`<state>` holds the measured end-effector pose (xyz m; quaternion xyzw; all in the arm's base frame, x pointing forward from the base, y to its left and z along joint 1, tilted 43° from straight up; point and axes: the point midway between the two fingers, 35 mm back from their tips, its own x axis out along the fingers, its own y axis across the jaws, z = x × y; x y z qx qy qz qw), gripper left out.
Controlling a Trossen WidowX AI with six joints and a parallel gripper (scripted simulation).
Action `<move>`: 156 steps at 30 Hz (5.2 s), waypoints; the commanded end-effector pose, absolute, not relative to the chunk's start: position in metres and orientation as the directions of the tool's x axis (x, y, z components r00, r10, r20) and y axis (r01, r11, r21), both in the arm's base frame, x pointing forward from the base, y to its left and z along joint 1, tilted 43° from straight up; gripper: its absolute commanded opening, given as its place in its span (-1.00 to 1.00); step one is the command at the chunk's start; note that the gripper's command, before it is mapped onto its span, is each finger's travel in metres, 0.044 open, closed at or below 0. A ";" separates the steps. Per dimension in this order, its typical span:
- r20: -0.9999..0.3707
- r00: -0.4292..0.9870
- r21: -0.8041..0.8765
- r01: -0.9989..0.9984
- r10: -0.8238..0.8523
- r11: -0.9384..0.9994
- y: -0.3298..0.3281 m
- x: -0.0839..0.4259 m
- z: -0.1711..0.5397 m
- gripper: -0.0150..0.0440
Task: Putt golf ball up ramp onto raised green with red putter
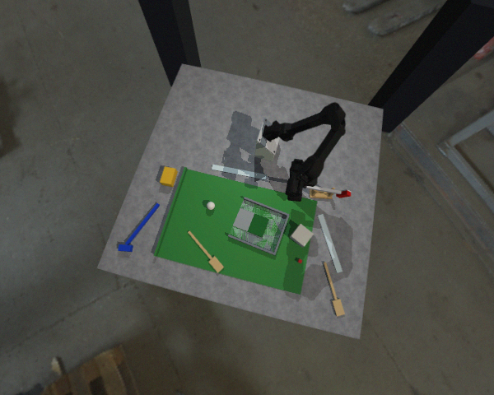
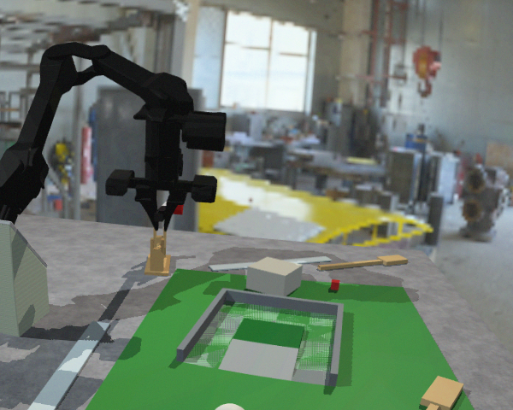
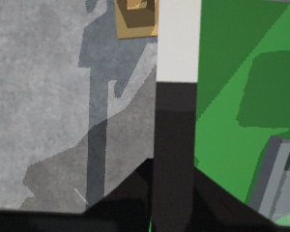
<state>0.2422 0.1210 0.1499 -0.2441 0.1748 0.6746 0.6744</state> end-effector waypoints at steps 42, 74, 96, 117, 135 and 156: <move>-0.767 0.098 0.554 -0.398 0.634 0.731 -0.132 0.269 -0.031 -0.49; -0.742 0.060 0.669 0.131 0.667 0.732 -0.186 0.182 -0.147 -0.49; -0.742 0.061 0.670 0.131 0.668 0.731 -0.163 0.184 -0.172 -0.49; -0.743 0.057 0.667 0.129 0.666 0.734 -0.172 0.182 -0.186 -0.49; -0.742 0.060 0.669 0.135 0.668 0.731 -0.127 0.199 -0.142 -0.49; -0.737 0.060 0.675 0.132 0.674 0.726 -0.119 0.196 -0.060 -0.49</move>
